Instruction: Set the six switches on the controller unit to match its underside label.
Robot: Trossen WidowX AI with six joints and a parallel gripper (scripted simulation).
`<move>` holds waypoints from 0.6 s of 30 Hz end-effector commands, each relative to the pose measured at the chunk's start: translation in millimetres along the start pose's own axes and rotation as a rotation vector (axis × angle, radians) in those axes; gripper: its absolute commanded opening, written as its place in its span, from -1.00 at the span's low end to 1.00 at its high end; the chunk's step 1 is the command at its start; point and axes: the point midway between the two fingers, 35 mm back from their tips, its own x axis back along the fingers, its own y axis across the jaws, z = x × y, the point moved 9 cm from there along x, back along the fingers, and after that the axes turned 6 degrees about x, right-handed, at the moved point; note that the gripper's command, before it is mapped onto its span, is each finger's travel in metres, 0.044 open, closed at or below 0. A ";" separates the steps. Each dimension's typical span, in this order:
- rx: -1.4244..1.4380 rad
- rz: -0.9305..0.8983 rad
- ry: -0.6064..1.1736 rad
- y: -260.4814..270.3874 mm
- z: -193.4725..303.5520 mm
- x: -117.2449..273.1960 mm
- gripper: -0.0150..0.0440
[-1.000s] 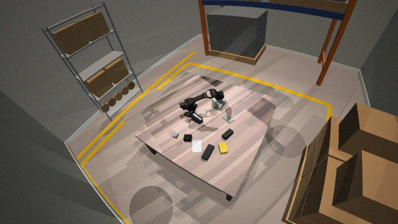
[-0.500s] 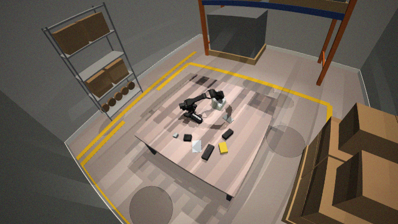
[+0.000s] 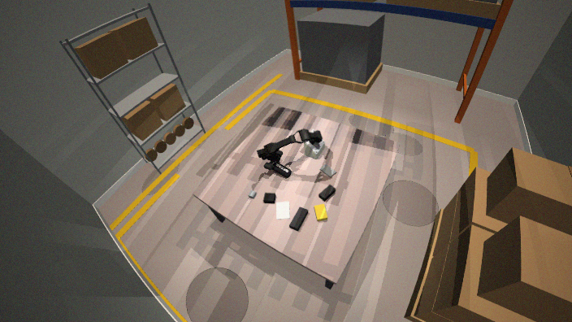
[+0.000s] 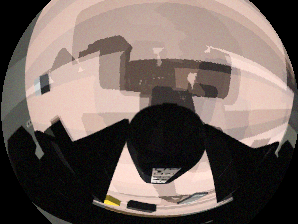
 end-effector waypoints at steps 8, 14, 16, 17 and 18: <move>-0.001 0.003 0.013 0.4 -1.8 -11.1 0.65; -0.001 0.003 0.013 0.2 -3.6 -15.5 0.65; -0.001 0.003 0.013 0.1 -4.1 -17.0 0.65; -0.001 0.003 0.013 0.1 -4.4 -17.8 0.65; -0.001 0.003 0.013 0.0 -4.6 -18.5 0.65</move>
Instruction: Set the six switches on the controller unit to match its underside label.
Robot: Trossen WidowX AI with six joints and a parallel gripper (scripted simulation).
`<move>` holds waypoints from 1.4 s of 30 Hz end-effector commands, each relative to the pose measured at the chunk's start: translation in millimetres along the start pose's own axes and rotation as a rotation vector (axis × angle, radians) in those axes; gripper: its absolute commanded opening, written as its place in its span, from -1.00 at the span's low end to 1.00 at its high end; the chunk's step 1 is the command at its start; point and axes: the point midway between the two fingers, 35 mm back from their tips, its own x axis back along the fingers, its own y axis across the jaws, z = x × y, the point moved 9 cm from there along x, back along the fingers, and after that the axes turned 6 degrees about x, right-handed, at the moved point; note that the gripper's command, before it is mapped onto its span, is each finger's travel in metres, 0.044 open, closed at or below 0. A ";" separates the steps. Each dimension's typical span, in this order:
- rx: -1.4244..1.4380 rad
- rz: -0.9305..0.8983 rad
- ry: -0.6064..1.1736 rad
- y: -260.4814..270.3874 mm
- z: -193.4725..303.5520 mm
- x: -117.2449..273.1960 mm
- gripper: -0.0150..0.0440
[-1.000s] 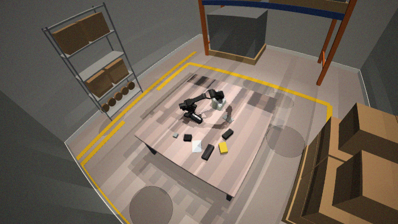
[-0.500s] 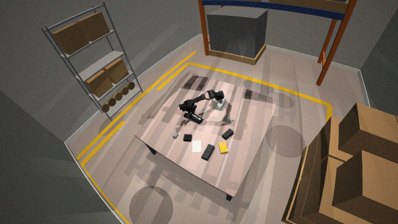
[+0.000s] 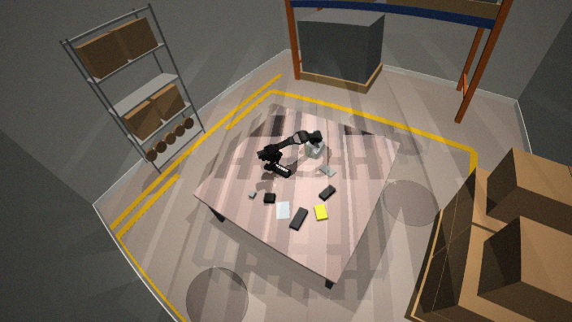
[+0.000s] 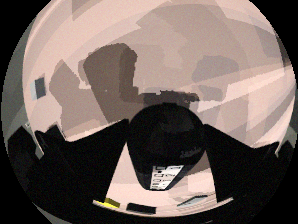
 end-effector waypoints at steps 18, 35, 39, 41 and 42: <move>-0.002 0.000 0.010 0.0 -3.6 -18.0 0.65; -0.001 0.000 0.011 -0.2 -5.8 -30.5 0.65; -0.001 0.000 0.009 -0.2 -6.0 -30.9 0.65; 0.001 0.001 0.007 0.0 -6.2 -30.1 0.65; 0.002 0.001 0.005 0.0 -6.3 -29.7 0.65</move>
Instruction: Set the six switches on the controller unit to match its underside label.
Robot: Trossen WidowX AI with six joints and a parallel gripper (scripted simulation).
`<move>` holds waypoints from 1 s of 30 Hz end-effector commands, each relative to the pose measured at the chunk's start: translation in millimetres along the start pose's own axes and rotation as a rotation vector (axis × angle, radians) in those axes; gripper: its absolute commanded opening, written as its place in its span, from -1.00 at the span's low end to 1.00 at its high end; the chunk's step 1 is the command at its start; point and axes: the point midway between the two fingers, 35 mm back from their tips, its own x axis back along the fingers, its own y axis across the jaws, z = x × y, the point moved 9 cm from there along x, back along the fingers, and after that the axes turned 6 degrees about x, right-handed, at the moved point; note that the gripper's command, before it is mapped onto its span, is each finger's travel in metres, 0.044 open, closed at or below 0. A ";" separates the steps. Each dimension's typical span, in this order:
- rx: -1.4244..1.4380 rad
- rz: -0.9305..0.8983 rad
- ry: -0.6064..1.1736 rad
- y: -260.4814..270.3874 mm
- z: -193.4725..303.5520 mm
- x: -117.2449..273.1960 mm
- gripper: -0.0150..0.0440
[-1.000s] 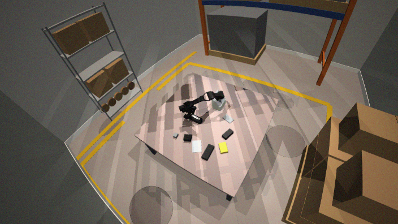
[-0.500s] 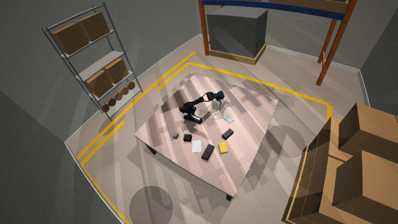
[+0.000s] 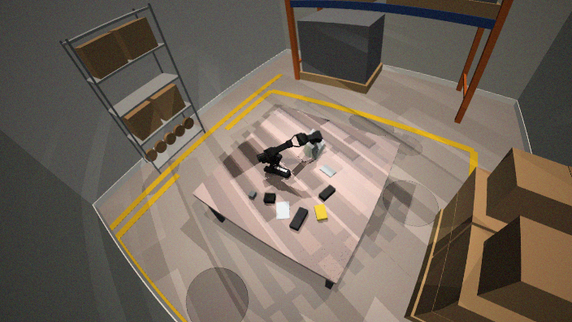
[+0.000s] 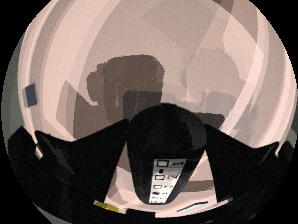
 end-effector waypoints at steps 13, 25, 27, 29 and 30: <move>0.000 0.000 0.000 0.0 0.0 0.0 1.00; -0.001 0.000 0.002 6.1 59.2 40.0 1.00; -0.001 0.000 0.002 6.1 59.2 40.0 1.00; -0.001 0.000 0.002 6.1 59.2 40.0 1.00; -0.001 0.000 0.002 6.1 59.2 40.0 1.00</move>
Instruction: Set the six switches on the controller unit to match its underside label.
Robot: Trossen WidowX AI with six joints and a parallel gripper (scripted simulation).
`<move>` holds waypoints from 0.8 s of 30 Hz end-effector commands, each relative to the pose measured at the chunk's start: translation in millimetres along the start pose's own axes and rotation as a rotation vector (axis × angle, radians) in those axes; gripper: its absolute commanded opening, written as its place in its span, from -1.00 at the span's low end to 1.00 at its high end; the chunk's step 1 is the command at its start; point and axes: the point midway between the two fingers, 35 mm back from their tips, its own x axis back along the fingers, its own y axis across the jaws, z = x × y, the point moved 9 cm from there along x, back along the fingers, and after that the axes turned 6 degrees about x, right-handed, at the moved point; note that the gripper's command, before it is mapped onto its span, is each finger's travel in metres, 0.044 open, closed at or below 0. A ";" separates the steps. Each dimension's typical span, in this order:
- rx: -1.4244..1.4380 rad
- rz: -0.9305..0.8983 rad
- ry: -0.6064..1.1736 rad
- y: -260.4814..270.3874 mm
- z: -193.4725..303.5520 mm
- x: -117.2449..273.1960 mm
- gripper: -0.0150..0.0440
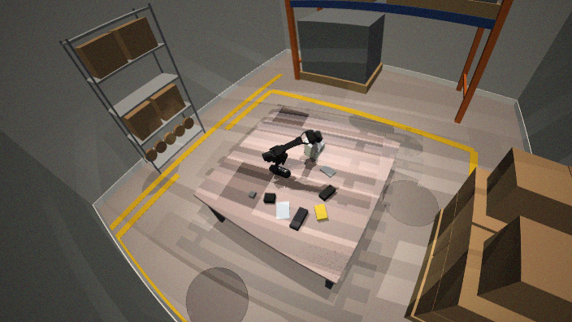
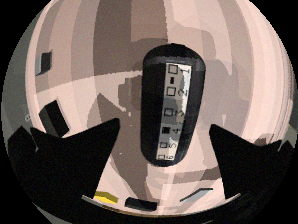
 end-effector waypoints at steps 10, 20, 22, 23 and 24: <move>-0.013 0.009 0.009 -3.4 1.2 -2.4 1.00; 0.201 -0.050 -0.013 -11.5 -1.1 2.4 0.47; 0.325 -0.081 -0.031 -16.2 -2.1 5.2 0.29; 0.387 -0.095 -0.042 -18.6 -2.5 6.5 0.20; 0.448 -0.109 -0.054 -21.0 -2.9 7.8 0.11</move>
